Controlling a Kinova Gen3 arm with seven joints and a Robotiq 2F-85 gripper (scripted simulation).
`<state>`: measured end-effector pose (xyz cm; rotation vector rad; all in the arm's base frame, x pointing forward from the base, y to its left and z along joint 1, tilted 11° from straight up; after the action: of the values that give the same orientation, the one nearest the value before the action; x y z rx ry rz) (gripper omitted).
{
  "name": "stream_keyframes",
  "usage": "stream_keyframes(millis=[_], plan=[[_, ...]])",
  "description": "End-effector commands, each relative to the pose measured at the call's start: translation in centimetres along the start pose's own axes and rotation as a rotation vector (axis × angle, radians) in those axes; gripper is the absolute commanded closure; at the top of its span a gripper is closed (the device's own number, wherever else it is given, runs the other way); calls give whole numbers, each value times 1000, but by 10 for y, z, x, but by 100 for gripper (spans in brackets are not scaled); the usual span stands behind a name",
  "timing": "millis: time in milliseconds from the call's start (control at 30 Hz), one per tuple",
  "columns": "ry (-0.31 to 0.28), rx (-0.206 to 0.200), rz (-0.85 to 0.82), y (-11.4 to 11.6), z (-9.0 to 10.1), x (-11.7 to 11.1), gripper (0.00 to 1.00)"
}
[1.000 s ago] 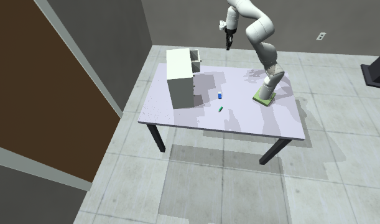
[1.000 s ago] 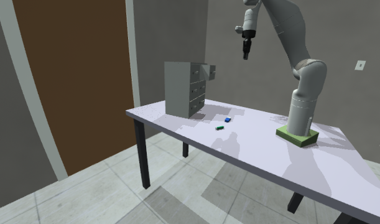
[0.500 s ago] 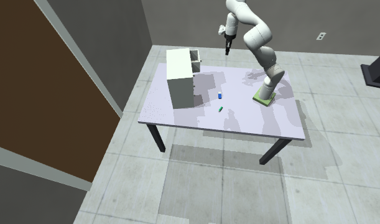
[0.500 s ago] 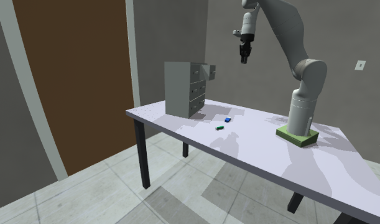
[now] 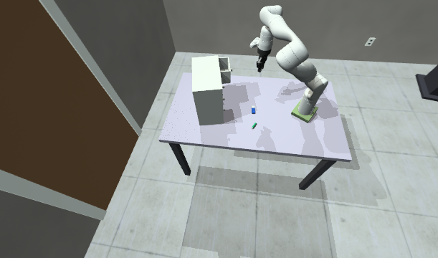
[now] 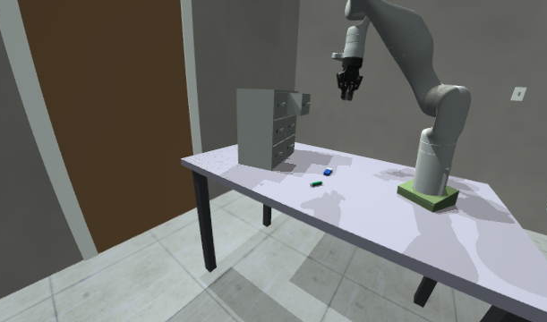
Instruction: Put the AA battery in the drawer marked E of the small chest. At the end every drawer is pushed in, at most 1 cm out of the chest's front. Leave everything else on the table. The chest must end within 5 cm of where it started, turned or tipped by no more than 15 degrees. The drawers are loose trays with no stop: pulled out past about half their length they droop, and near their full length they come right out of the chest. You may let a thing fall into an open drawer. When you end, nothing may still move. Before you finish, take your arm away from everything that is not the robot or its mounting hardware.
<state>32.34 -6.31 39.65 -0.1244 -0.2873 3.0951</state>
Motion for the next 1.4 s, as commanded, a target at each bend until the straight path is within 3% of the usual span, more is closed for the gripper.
stream_keyframes(millis=[0,1367], plan=[[-16,10,1,-8,-8,0,67],[-9,17,-985,-129,-141,32,67]])
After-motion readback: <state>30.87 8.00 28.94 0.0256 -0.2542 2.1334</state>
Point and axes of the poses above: the point where the finger pads meet when closed, its own z axis back along the fingers, its own y axis across the jaws, x = y × z, the point moved 10 cm from there along z, back along the fingers, and after that the axes turned 9 degrees about z, right-handed, at the moved point
